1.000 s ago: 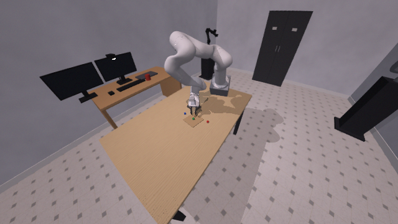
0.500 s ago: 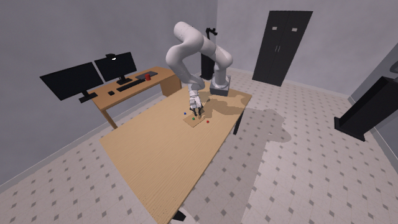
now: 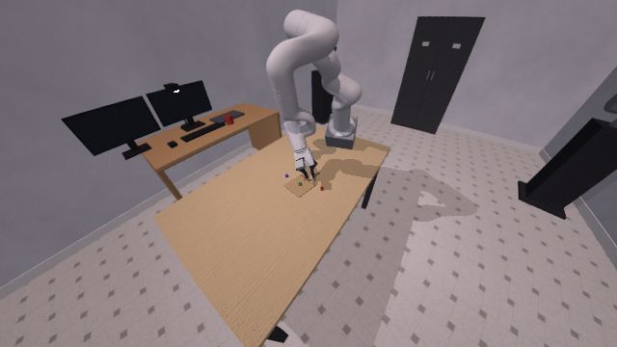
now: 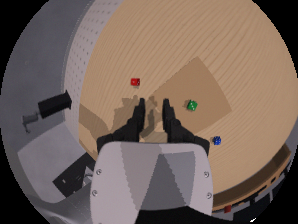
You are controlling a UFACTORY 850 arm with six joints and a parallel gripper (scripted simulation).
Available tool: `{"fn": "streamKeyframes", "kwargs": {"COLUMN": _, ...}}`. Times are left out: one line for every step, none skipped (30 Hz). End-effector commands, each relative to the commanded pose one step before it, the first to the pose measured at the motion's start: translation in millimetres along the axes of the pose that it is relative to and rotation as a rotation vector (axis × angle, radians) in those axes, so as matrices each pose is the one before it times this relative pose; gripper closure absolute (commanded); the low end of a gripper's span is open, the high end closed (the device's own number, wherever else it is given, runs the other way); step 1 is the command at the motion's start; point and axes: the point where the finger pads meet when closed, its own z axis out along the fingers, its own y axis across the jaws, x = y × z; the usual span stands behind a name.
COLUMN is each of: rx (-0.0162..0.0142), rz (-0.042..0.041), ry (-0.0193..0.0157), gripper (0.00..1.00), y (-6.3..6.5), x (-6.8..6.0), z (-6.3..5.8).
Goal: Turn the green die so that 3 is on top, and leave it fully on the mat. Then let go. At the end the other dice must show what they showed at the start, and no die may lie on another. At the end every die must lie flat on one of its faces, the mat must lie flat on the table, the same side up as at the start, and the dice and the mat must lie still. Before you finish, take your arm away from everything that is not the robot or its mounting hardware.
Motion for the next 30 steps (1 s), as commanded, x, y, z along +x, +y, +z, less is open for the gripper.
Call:
{"fn": "streamKeyframes", "kwargs": {"rx": -0.02163, "rz": 0.01908, "ry": -0.17131, "gripper": 0.69, "y": 1.1, "x": 6.35, "z": -11.93}}
{"fn": "streamKeyframes", "kwargs": {"rx": -0.00668, "rz": 0.00089, "ry": -0.00967, "gripper": 0.69, "y": 0.74, "x": 0.39, "z": -1.46}}
{"fn": "streamKeyframes", "kwargs": {"rx": 0.0, "rz": 0.0, "ry": 0.0, "gripper": 0.69, "y": 0.0, "x": 0.0, "z": 0.0}}
{"fn": "streamKeyframes", "kwargs": {"rx": 0.0, "rz": 0.0, "ry": 0.0, "gripper": 0.69, "y": 0.0, "x": 0.0, "z": 0.0}}
{"fn": "streamKeyframes", "kwargs": {"rx": -0.03816, "rz": 0.00462, "ry": -0.04574, "gripper": 0.69, "y": 4.53, "x": 2.39, "z": -8.02}}
{"fn": "streamKeyframes", "kwargs": {"rx": -0.04168, "rz": 0.00482, "ry": -0.03755, "gripper": 0.69, "y": 5.5, "x": 2.66, "z": -8.37}}
{"fn": "streamKeyframes", "kwargs": {"rx": -0.01475, "rz": 0.00174, "ry": -0.01111, "gripper": 0.69, "y": 2.09, "x": 0.94, "z": -2.88}}
{"fn": "streamKeyframes", "kwargs": {"rx": -0.01713, "rz": 0.00206, "ry": -0.01174, "gripper": 0.69, "y": 2.49, "x": 1.12, "z": -3.32}}
{"fn": "streamKeyframes", "kwargs": {"rx": -0.01062, "rz": 0.0013, "ry": -0.00671, "gripper": 0.69, "y": 1.58, "x": 0.71, "z": -2.04}}
{"fn": "streamKeyframes", "kwargs": {"rx": -0.04018, "rz": 0.00512, "ry": -0.02196, "gripper": 0.69, "y": 6.06, "x": 2.86, "z": -7.72}}
{"fn": "streamKeyframes", "kwargs": {"rx": -0.00066, "rz": 0.00009, "ry": -0.00032, "gripper": 0.69, "y": 0.1, "x": 0.05, "z": -0.12}}
{"fn": "streamKeyframes", "kwargs": {"rx": -0.0371, "rz": 0.00511, "ry": -0.01608, "gripper": 0.69, "y": 5.86, "x": 2.81, "z": -7.05}}
{"fn": "streamKeyframes", "kwargs": {"rx": -0.03181, "rz": 0.00471, "ry": -0.0111, "gripper": 0.69, "y": 5.22, "x": 2.54, "z": -6.01}}
{"fn": "streamKeyframes", "kwargs": {"rx": -0.02555, "rz": 0.00402, "ry": -0.00731, "gripper": 0.69, "y": 4.32, "x": 2.14, "z": -4.8}}
{"fn": "streamKeyframes", "kwargs": {"rx": -0.01893, "rz": 0.00312, "ry": -0.00457, "gripper": 0.69, "y": 3.28, "x": 1.65, "z": -3.54}}
{"fn": "streamKeyframes", "kwargs": {"rx": -0.01255, "rz": 0.00214, "ry": -0.00265, "gripper": 0.69, "y": 2.21, "x": 1.12, "z": -2.34}}
{"fn": "streamKeyframes", "kwargs": {"rx": -0.00697, "rz": 0.00121, "ry": -0.00135, "gripper": 0.69, "y": 1.24, "x": 0.63, "z": -1.3}}
{"fn": "streamKeyframes", "kwargs": {"rx": -0.00276, "rz": 0.00048, "ry": -0.00051, "gripper": 0.69, "y": 0.49, "x": 0.25, "z": -0.51}}
{"fn": "streamKeyframes", "kwargs": {"rx": -0.00042, "rz": 0.00007, "ry": -0.00008, "gripper": 0.69, "y": 0.07, "x": 0.04, "z": -0.08}}
{"fn": "streamKeyframes", "kwargs": {"rx": 0.0, "rz": 0.0, "ry": 0.0, "gripper": 0.69, "y": 0.0, "x": 0.0, "z": 0.0}}
{"fn": "streamKeyframes", "kwargs": {"rx": 0.0, "rz": 0.0, "ry": 0.0, "gripper": 0.69, "y": 0.0, "x": 0.0, "z": 0.0}}
{"fn": "streamKeyframes", "kwargs": {"rx": 0.0, "rz": 0.0, "ry": 0.0, "gripper": 0.0, "y": 0.0, "x": 0.0, "z": 0.0}}
{"fn": "streamKeyframes", "kwargs": {"rx": 0.0, "rz": 0.0, "ry": 0.0, "gripper": 0.0, "y": 0.0, "x": 0.0, "z": 0.0}}
{"fn": "streamKeyframes", "kwargs": {"rx": 0.0, "rz": 0.0, "ry": 0.0, "gripper": 0.0, "y": 0.0, "x": 0.0, "z": 0.0}}
{"fn": "streamKeyframes", "kwargs": {"rx": 0.0, "rz": 0.0, "ry": 0.0, "gripper": 0.0, "y": 0.0, "x": 0.0, "z": 0.0}}
{"fn": "streamKeyframes", "kwargs": {"rx": 0.0, "rz": 0.0, "ry": 0.0, "gripper": 0.0, "y": 0.0, "x": 0.0, "z": 0.0}}
{"fn": "streamKeyframes", "kwargs": {"rx": 0.0, "rz": 0.0, "ry": 0.0, "gripper": 0.0, "y": 0.0, "x": 0.0, "z": 0.0}}
{"fn": "streamKeyframes", "kwargs": {"rx": 0.0, "rz": 0.0, "ry": 0.0, "gripper": 0.0, "y": 0.0, "x": 0.0, "z": 0.0}}
{"fn": "streamKeyframes", "kwargs": {"rx": 0.0, "rz": 0.0, "ry": 0.0, "gripper": 0.0, "y": 0.0, "x": 0.0, "z": 0.0}}
{"fn": "streamKeyframes", "kwargs": {"rx": 0.0, "rz": 0.0, "ry": 0.0, "gripper": 0.0, "y": 0.0, "x": 0.0, "z": 0.0}}
